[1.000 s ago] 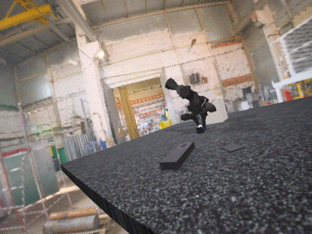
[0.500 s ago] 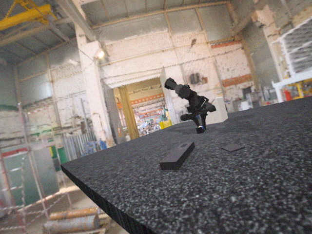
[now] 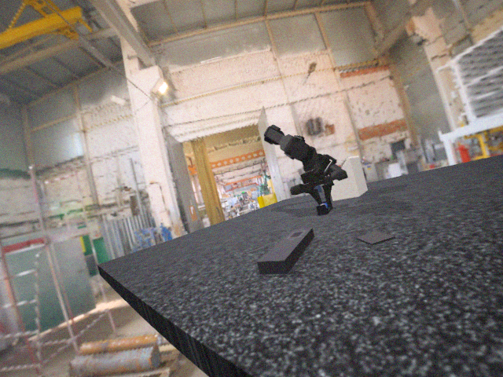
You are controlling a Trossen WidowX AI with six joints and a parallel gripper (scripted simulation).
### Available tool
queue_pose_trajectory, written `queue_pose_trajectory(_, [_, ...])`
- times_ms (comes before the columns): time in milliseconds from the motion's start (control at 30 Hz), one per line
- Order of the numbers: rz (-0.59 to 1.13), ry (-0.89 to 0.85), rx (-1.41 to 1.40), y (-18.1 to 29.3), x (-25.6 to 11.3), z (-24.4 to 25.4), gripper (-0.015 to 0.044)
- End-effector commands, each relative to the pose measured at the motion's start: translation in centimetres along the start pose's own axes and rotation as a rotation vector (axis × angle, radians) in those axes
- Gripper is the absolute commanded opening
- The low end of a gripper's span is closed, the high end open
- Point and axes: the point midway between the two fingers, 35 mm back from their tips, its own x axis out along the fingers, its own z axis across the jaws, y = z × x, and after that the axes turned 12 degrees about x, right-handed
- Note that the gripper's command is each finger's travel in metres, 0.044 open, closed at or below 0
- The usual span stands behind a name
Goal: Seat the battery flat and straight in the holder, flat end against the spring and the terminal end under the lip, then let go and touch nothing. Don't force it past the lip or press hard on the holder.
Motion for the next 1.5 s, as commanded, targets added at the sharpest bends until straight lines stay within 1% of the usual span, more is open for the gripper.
queue_pose_trajectory(0, [0.044,0.008,-0.006,0.4,0.2,-0.1,0.0058])
queue_pose_trajectory(600, [0.129,0.026,0.003,0.2,0.2,-0.4,0.0058])
queue_pose_trajectory(1467, [0.129,0.025,0.004,-1.4,0.4,-0.1,0.0058])
